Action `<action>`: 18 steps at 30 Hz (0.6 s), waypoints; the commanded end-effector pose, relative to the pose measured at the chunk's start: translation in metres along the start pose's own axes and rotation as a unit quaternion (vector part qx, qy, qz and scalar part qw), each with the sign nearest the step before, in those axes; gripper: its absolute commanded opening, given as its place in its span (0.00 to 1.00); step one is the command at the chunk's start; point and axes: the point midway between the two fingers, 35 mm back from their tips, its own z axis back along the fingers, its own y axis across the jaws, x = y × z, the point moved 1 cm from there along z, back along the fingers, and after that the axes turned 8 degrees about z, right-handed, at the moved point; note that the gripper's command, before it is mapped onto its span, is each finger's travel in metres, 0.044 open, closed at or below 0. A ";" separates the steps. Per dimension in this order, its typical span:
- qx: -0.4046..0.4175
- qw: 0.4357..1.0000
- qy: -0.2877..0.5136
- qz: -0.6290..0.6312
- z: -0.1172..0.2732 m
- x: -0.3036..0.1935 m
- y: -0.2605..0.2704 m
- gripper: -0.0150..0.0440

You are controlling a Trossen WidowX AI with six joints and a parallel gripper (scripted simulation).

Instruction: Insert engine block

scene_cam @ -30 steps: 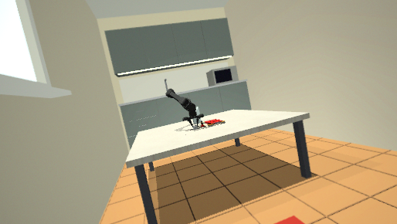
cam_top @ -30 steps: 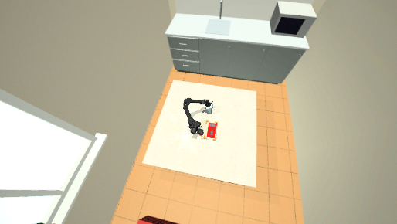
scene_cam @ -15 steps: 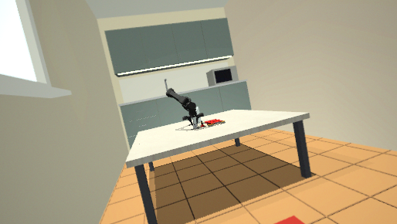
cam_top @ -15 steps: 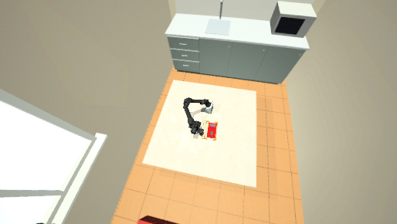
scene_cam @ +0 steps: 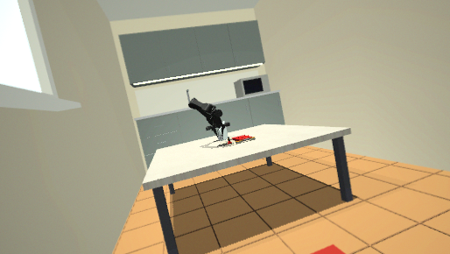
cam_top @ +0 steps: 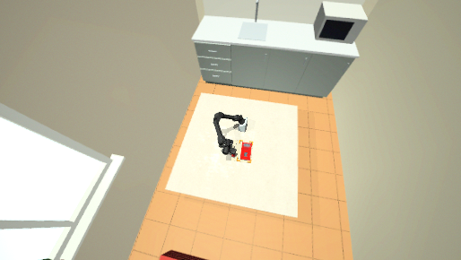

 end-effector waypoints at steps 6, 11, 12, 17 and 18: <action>-0.002 1.000 0.000 -0.002 0.029 0.000 0.000 0.25; -0.001 1.000 0.000 -0.002 0.045 0.001 0.001 0.25; -0.001 1.000 0.000 -0.002 0.048 0.002 0.001 0.25; 0.000 1.000 0.000 -0.002 0.064 0.004 0.002 0.25; 0.000 1.000 0.000 -0.002 0.067 0.005 0.002 0.25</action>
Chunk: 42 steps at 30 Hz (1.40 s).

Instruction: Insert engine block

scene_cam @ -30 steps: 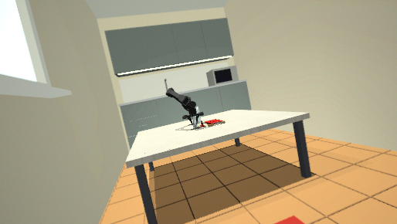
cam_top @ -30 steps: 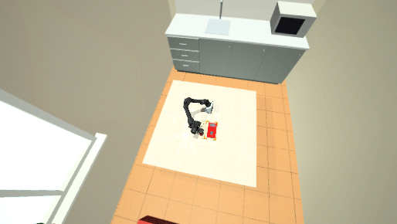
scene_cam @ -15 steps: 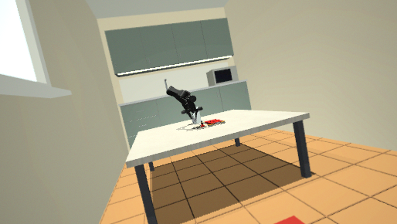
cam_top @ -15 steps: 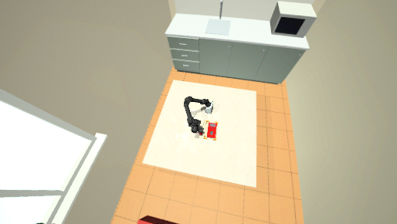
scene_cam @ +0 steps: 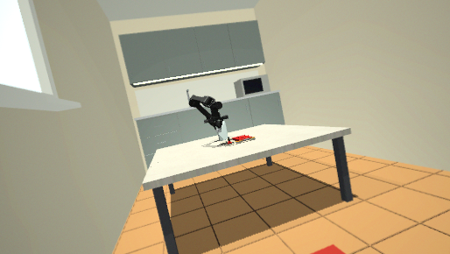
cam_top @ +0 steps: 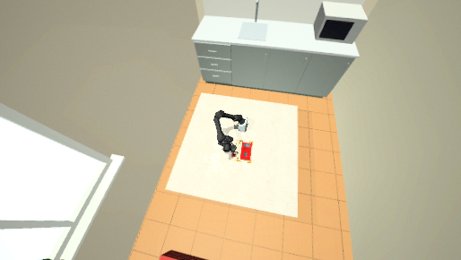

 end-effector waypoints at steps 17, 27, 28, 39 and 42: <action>-0.003 0.977 0.000 -0.212 0.001 0.001 -0.030 0.25; -0.005 0.932 -0.001 -0.361 -0.007 0.001 -0.053 0.25; -0.005 0.927 -0.001 -0.376 -0.008 0.002 -0.056 0.25; -0.005 0.849 -0.003 -0.528 -0.016 0.005 -0.081 0.25; -0.005 0.823 -0.003 -0.568 -0.019 0.006 -0.088 0.25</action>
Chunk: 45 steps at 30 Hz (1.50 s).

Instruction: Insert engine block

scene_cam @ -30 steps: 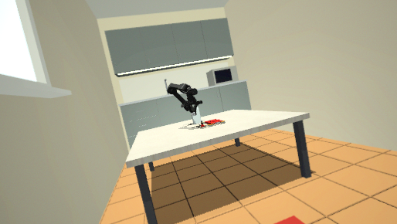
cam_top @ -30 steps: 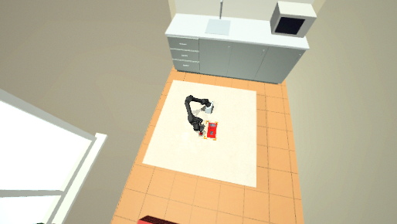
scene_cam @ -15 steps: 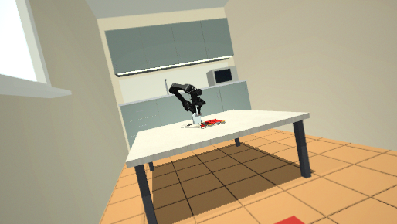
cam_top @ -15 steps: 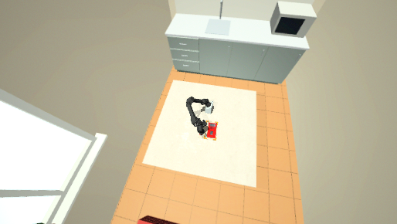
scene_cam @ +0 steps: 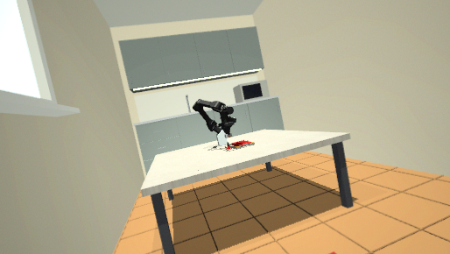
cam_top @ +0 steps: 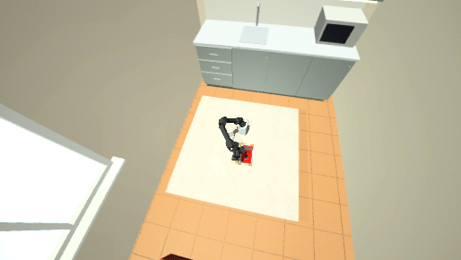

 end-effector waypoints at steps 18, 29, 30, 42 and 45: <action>0.002 0.948 -0.002 -0.318 -0.020 0.047 -0.008 0.25; 0.002 0.880 -0.001 -0.475 -0.030 0.071 -0.009 0.25; 0.002 0.872 -0.001 -0.489 -0.031 0.074 -0.009 0.25; 0.002 0.766 0.000 -0.643 -0.043 0.100 -0.009 0.25; 0.002 0.735 0.000 -0.678 -0.046 0.106 -0.009 0.25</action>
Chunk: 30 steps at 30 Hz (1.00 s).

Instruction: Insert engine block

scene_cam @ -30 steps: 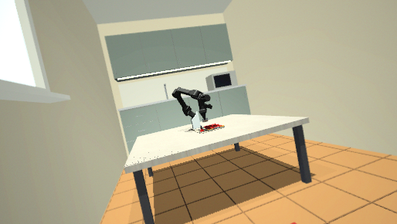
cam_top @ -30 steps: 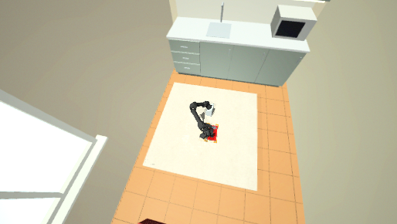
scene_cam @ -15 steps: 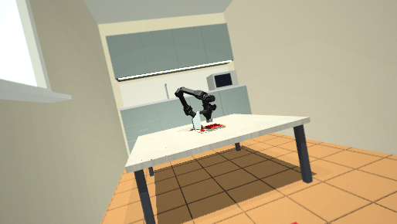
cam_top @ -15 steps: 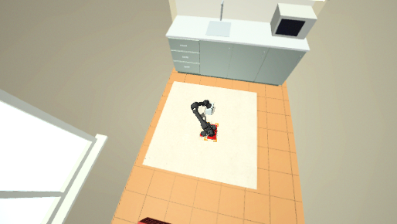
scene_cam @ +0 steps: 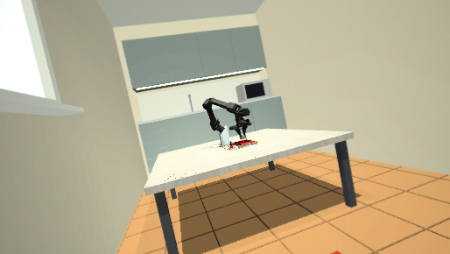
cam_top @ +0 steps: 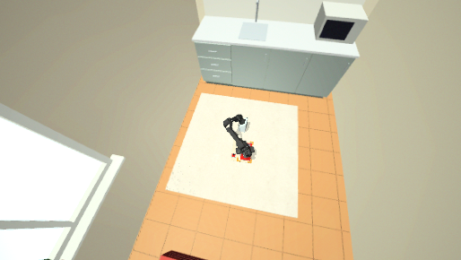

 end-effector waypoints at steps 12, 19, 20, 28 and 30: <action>0.001 0.991 0.003 -0.135 -0.010 0.000 0.020 0.43; 0.000 0.988 0.003 -0.154 -0.010 0.000 0.020 0.52; 0.000 0.988 0.003 -0.154 -0.010 0.000 0.020 0.52; 0.000 0.988 0.003 -0.154 -0.010 0.000 0.020 0.52; 0.000 0.988 0.003 -0.152 -0.010 0.000 0.020 0.52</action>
